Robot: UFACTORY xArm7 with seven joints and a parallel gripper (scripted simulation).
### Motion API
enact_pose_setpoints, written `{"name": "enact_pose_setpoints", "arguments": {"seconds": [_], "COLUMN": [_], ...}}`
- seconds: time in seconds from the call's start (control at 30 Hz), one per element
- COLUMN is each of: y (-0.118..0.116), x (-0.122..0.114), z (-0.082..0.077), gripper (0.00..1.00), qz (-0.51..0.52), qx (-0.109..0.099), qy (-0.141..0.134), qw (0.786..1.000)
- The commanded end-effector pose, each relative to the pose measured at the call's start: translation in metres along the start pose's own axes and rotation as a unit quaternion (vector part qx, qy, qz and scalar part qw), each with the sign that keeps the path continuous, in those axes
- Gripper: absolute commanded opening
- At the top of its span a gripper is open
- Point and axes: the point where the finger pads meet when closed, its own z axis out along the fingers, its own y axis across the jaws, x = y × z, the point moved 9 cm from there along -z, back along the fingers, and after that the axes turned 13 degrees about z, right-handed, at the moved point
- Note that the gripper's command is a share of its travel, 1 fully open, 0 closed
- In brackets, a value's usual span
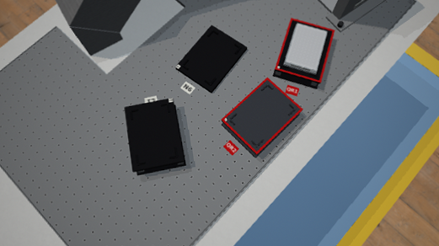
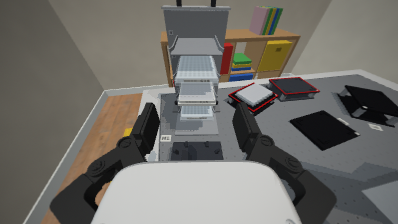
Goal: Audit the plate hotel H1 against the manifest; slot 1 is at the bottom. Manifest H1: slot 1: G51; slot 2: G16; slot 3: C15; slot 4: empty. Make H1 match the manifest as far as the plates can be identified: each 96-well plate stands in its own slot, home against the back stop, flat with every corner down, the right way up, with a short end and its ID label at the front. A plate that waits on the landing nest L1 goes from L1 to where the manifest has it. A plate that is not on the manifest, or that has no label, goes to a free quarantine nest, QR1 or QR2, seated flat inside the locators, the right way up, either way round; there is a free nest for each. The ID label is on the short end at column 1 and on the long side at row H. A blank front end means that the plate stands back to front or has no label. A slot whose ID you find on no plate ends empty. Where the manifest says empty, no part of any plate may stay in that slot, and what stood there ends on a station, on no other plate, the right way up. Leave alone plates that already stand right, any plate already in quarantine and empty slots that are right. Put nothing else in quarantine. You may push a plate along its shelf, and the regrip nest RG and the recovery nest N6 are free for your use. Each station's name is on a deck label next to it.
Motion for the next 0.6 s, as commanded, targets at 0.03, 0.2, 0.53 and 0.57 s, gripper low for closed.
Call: {"name": "enact_pose_setpoints", "arguments": {"seconds": [0.03, 0.2, 0.53, 0.57], "y": [-0.003, -0.004, -0.007, -0.008], "x": [0.008, 0.015, 0.025, 0.027], "z": [0.012, 0.023, 0.042, 0.044], "gripper": [1.0, 1.0, 1.0, 1.0], "qz": [0.001, 0.001, 0.001, 0.001], "qx": [0.0, 0.0, 0.0, 0.0], "qy": [-0.001, -0.001, -0.001, -0.001], "qw": [1.0, 1.0, 1.0, 1.0]}}
